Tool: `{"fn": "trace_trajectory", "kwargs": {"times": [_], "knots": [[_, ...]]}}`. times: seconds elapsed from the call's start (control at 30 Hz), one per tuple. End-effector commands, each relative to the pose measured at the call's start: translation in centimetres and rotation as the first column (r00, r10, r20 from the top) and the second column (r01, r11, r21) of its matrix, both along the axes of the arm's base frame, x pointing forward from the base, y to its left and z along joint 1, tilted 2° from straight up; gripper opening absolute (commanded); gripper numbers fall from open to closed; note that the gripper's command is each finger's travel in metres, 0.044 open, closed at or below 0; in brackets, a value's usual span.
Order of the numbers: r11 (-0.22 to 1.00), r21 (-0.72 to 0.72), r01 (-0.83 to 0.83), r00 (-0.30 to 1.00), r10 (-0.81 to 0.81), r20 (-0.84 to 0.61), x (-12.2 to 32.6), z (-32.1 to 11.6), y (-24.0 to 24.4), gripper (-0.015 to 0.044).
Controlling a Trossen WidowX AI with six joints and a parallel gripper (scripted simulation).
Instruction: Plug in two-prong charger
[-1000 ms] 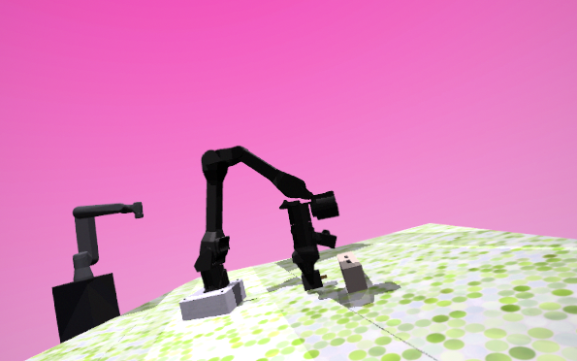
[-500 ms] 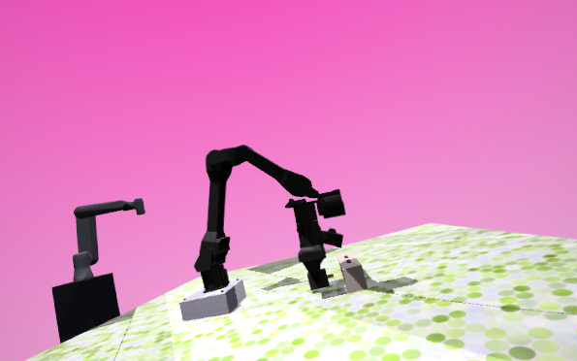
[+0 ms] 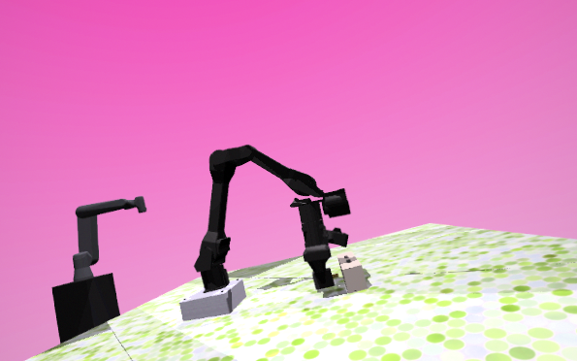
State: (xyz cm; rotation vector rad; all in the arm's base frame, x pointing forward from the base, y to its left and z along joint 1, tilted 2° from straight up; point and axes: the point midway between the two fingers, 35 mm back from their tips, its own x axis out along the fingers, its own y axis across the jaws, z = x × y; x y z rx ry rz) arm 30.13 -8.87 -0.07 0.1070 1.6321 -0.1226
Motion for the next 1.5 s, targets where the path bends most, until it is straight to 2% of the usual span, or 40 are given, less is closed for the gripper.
{"fn": "trace_trajectory", "kwargs": {"times": [0.0, 1.47], "knots": [[1.0, 0.004, 0.006, 1.0, -0.006, -0.004, 0.08, -0.14, 0.07, 0.0], [1.0, 0.004, 0.006, 1.0, -0.006, -0.004, 0.95, -0.17, 0.01, 0.0]]}}
